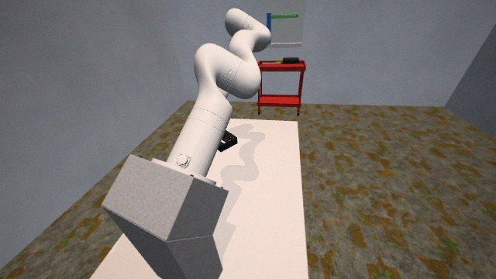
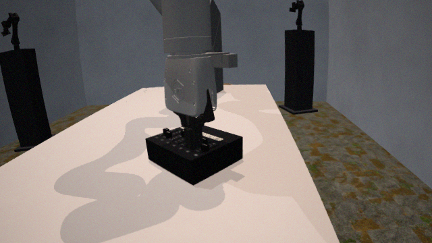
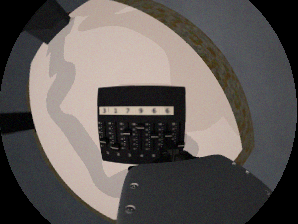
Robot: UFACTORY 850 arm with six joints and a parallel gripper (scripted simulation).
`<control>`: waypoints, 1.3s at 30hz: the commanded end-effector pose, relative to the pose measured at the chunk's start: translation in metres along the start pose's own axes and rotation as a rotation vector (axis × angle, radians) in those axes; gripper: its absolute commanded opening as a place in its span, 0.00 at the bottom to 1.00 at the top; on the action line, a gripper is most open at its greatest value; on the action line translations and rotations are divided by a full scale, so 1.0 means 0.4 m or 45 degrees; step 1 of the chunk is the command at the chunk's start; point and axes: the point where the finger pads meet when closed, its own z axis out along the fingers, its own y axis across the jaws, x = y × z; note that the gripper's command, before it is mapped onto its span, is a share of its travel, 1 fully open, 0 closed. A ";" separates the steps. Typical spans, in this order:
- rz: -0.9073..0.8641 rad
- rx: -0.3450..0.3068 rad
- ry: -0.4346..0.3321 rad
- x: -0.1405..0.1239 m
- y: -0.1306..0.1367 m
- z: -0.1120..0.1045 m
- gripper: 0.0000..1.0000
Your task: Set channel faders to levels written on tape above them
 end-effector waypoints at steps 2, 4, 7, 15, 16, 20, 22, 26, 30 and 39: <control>0.000 -0.001 -0.001 -0.006 0.001 -0.001 0.00; 0.000 -0.001 -0.001 -0.006 0.001 -0.001 0.00; 0.000 -0.001 -0.001 -0.006 0.001 -0.003 0.00; 0.000 -0.001 -0.001 -0.006 0.001 -0.029 0.00; 0.000 -0.001 -0.001 -0.006 0.001 -0.036 0.00; 0.000 -0.001 -0.001 -0.006 0.001 -0.066 0.00; 0.000 -0.001 -0.001 -0.006 0.001 -0.080 0.00; 0.000 -0.001 -0.001 -0.006 0.001 -0.098 0.00; 0.000 -0.001 -0.001 -0.006 0.001 -0.101 0.00; 0.000 -0.001 -0.001 -0.006 0.001 -0.101 0.00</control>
